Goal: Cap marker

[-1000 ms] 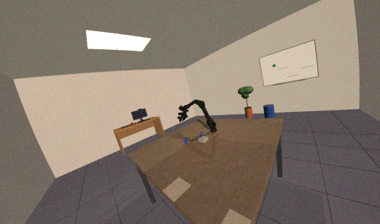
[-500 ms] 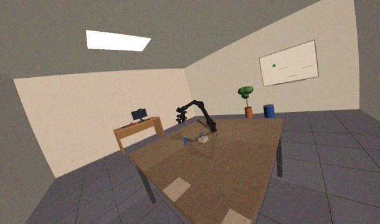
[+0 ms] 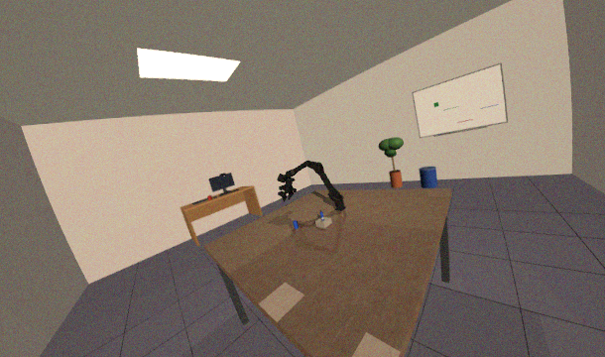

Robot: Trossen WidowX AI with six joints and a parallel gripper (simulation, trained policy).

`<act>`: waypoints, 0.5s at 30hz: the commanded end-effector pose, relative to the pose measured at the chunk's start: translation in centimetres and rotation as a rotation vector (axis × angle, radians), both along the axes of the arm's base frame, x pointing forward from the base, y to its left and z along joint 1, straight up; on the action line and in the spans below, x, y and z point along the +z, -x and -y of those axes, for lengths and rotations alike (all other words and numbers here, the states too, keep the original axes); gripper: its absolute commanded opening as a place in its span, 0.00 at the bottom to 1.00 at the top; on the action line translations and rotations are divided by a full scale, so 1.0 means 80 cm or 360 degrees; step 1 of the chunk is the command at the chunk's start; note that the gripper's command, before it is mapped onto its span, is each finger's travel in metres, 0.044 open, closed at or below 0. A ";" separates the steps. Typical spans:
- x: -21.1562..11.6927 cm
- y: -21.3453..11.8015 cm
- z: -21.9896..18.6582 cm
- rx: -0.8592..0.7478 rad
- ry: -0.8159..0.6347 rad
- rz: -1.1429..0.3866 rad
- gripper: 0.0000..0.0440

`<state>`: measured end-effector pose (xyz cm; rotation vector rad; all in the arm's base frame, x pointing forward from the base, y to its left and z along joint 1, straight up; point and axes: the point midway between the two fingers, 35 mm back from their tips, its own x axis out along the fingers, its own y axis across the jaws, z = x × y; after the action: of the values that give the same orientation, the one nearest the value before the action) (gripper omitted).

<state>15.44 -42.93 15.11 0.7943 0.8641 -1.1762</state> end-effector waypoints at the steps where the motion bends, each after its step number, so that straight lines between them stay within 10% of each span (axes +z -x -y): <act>1: 0.001 -0.013 -0.005 -0.0015 -0.0020 -0.0008 0.72; 15: -0.007 -0.052 -0.030 -0.0064 -0.0118 -0.0043 0.73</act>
<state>18.79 -40.83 14.34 0.8538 0.9207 -1.1900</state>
